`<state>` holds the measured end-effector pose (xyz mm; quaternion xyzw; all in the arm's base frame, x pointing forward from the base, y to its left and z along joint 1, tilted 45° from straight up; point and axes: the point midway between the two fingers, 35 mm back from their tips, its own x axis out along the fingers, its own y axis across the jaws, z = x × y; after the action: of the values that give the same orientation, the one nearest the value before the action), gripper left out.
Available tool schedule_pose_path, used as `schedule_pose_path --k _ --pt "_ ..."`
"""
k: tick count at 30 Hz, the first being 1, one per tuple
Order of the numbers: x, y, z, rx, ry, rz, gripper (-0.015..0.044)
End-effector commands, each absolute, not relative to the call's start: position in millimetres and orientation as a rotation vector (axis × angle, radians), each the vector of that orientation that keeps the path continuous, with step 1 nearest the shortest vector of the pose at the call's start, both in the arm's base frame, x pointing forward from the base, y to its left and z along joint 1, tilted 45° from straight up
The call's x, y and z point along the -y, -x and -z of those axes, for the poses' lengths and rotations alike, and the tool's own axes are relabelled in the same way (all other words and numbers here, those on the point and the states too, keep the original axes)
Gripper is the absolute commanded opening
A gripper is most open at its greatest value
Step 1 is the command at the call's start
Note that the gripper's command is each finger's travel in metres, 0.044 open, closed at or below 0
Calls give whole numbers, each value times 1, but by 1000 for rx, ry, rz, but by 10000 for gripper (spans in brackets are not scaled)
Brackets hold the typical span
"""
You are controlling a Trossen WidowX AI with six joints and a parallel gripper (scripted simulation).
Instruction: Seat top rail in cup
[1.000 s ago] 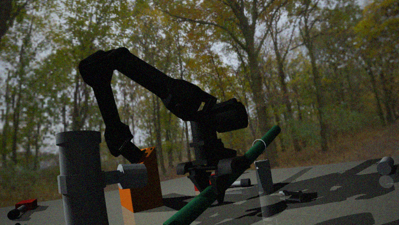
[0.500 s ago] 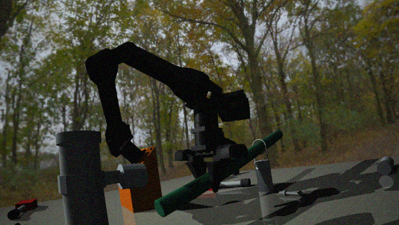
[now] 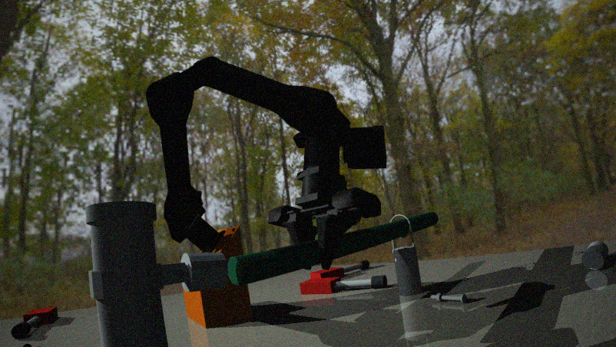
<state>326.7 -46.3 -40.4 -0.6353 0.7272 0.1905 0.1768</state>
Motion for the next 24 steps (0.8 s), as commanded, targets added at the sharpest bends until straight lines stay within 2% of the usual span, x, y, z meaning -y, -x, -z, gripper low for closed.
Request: schedule_pose_path --k 1,24 --pt "46 -327 40 -2058 1804 -536 0" --pt "45 -333 34 -2057 1798 -541 0"
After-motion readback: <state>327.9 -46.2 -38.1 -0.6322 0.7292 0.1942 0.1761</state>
